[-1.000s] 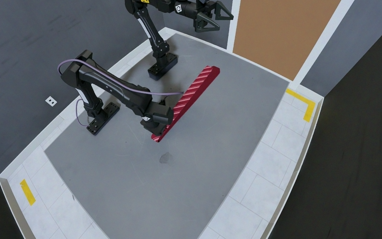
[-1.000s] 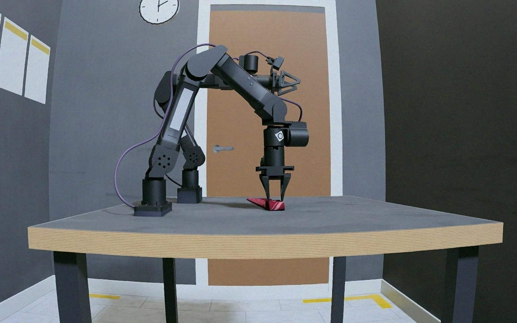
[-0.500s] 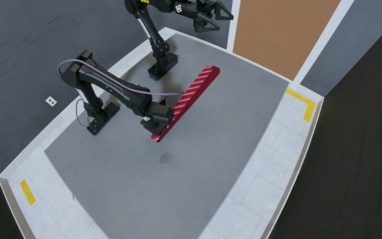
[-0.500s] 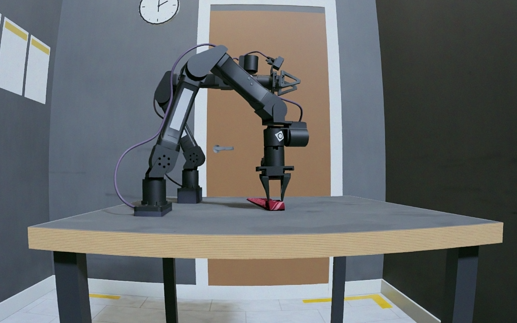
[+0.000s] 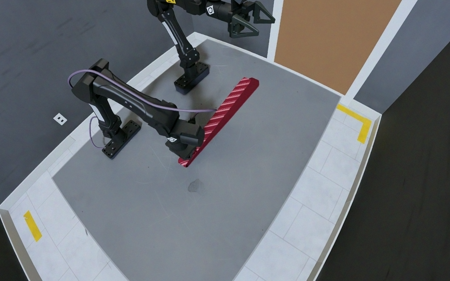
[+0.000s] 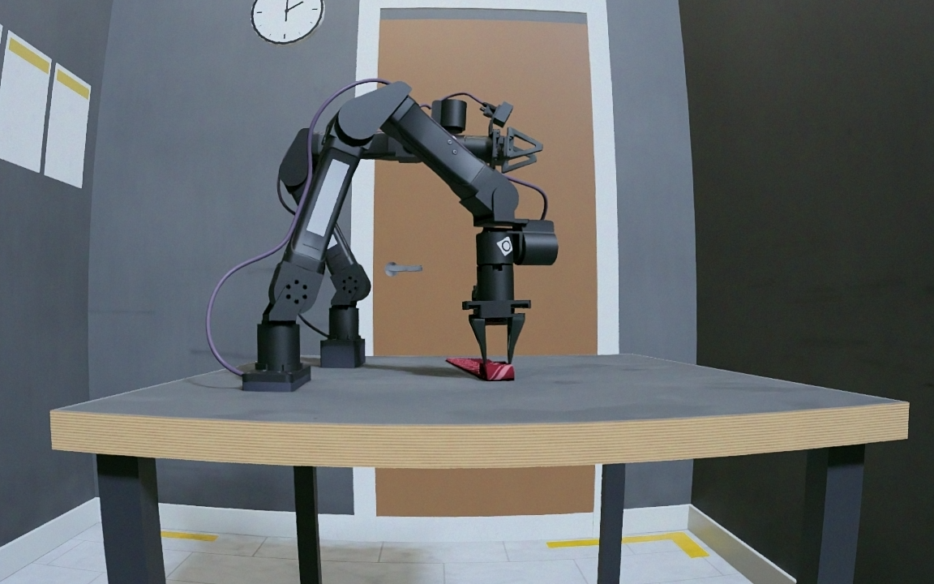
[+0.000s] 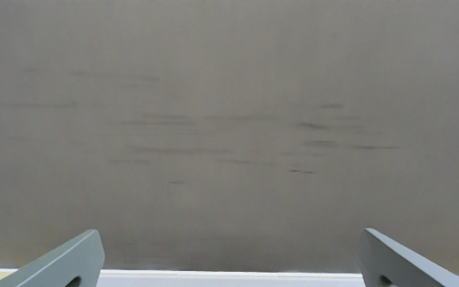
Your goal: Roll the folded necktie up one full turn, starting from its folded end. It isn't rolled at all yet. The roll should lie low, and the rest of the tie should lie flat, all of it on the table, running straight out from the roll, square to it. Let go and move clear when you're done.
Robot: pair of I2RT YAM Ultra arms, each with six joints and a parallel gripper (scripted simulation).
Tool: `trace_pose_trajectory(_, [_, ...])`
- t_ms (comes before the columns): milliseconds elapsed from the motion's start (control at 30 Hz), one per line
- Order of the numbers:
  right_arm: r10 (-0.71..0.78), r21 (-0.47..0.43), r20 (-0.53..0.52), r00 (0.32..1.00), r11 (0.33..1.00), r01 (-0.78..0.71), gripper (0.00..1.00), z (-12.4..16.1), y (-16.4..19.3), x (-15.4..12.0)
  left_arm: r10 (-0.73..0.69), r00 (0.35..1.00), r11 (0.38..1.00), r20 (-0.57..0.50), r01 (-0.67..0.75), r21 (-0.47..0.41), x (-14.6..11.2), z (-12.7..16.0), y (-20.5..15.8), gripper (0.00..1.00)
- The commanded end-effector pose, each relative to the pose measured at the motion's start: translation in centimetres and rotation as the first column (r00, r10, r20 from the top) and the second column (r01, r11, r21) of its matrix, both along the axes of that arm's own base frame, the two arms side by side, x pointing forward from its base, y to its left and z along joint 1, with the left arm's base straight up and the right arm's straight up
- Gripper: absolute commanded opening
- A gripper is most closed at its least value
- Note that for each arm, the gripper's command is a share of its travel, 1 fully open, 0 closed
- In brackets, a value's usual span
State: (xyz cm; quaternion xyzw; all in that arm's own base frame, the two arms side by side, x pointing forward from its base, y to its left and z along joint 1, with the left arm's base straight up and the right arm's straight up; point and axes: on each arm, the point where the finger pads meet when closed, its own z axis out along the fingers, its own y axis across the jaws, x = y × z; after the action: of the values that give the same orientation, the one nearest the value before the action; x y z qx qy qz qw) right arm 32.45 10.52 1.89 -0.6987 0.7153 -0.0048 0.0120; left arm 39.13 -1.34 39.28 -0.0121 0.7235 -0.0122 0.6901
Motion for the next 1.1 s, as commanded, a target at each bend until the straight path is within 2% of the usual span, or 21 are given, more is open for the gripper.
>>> trace_pose_trajectory(0, [-0.013,0.009,0.0,1.0,1.0,0.013,0.38,-0.25,0.06,0.04,-0.008,0.999,1.0,0.048,0.009,-0.012,-0.11,2.09,-0.04,1.0])
trace_pose_trajectory(1067, [-0.041,0.009,0.0,0.999,0.999,0.041,0.38,-0.25,0.06,0.04,-0.008,0.999,1.0,0.048,0.009,-0.012,-0.11,2.09,-0.04,1.0])
